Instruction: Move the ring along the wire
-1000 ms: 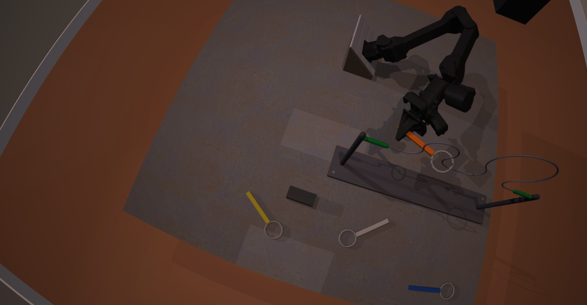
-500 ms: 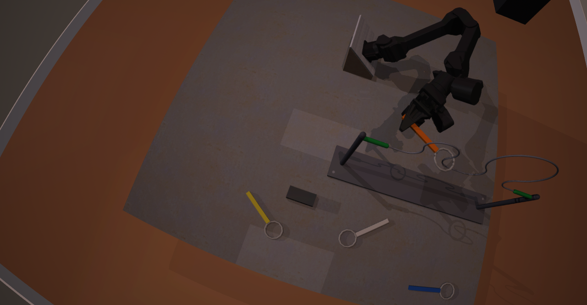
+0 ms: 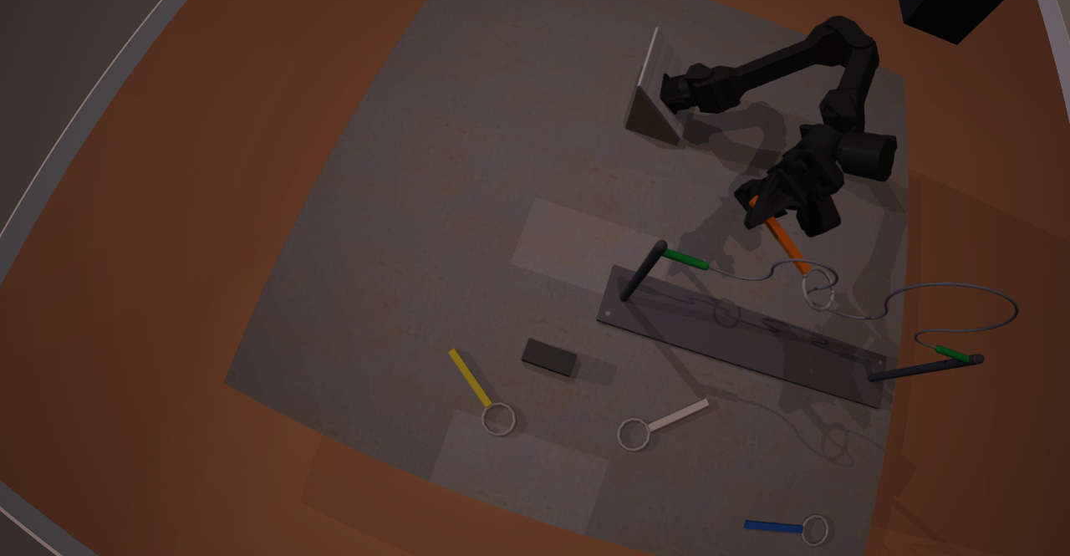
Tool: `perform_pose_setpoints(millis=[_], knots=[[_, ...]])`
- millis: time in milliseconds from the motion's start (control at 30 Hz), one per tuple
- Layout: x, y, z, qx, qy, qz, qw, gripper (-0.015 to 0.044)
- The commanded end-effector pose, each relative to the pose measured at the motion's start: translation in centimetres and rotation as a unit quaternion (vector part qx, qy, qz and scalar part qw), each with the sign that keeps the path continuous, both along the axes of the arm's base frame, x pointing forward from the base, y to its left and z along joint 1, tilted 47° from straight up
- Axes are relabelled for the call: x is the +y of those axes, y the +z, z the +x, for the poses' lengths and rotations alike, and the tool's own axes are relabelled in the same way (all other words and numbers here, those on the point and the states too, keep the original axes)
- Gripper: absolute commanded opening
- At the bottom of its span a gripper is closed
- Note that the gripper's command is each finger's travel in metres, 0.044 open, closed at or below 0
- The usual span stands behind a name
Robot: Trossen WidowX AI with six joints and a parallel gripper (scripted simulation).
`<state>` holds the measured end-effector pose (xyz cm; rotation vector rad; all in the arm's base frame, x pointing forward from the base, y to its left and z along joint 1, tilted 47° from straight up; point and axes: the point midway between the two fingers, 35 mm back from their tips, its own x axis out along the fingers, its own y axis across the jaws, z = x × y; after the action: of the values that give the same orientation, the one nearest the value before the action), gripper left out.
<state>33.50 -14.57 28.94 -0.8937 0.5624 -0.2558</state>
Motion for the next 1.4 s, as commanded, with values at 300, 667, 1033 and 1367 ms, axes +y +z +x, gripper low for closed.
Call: perform_pose_setpoints(millis=[300, 667, 1033, 1367], knots=[[-0.5, 0.9, -0.1, -0.001, -0.003, 0.015, 1.0, -0.015], [0.2, 0.1, 0.0, -0.013, -0.001, 0.11, 0.994, -0.015], [1.5, -0.9, 0.2, -0.028, 0.001, 0.233, 0.972, -0.015], [2.9, -1.6, 0.4, -0.041, 0.004, 0.338, 0.94, -0.015]])
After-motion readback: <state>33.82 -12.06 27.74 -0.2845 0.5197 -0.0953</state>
